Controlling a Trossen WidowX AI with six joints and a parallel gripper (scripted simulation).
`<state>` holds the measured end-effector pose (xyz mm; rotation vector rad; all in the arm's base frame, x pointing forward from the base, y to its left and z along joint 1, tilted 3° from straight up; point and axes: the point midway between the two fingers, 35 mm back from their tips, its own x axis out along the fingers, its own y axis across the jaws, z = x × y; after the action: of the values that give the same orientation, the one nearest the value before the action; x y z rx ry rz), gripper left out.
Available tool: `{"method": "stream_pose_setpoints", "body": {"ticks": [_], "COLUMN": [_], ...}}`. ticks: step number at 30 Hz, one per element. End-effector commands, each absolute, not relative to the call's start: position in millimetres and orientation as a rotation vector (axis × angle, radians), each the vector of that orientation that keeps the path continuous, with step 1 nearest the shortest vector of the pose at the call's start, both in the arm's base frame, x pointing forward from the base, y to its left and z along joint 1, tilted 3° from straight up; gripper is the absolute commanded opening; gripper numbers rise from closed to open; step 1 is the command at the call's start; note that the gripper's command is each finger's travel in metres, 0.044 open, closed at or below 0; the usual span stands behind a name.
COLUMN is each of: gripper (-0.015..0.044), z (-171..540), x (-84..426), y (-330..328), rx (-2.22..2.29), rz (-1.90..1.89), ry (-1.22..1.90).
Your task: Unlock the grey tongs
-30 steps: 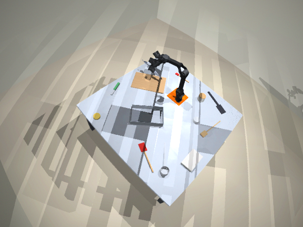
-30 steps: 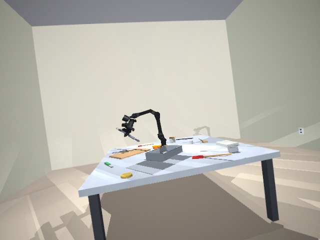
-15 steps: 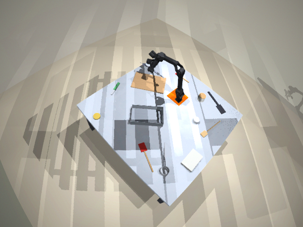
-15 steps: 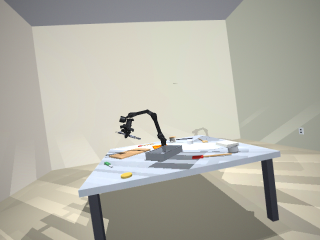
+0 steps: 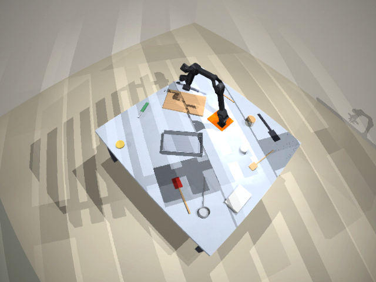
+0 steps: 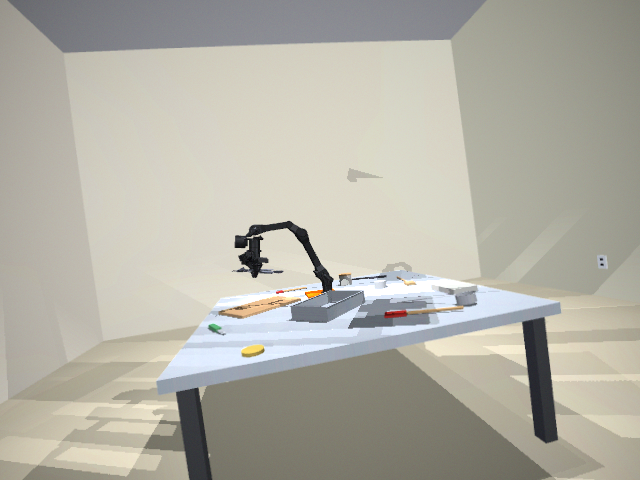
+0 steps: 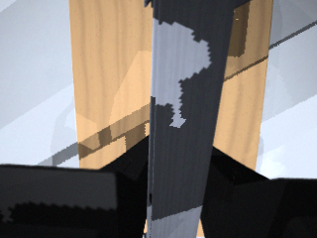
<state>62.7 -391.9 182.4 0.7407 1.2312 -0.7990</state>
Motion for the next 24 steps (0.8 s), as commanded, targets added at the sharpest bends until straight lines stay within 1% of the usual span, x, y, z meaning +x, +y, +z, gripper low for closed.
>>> {"method": "stream_pose_setpoints", "body": {"ticks": [1, 8, 24], "gripper": [-0.015, -0.015, -0.015], "z": [183.1, 181.7, 171.4], "x": [62.9, 63.1, 63.7], "y": [-389.5, -383.9, -385.6], "rx": [0.744, 0.764, 0.766], "rz": [-0.776, -0.732, -0.731], "ry": [1.286, 1.383, 1.392]}}
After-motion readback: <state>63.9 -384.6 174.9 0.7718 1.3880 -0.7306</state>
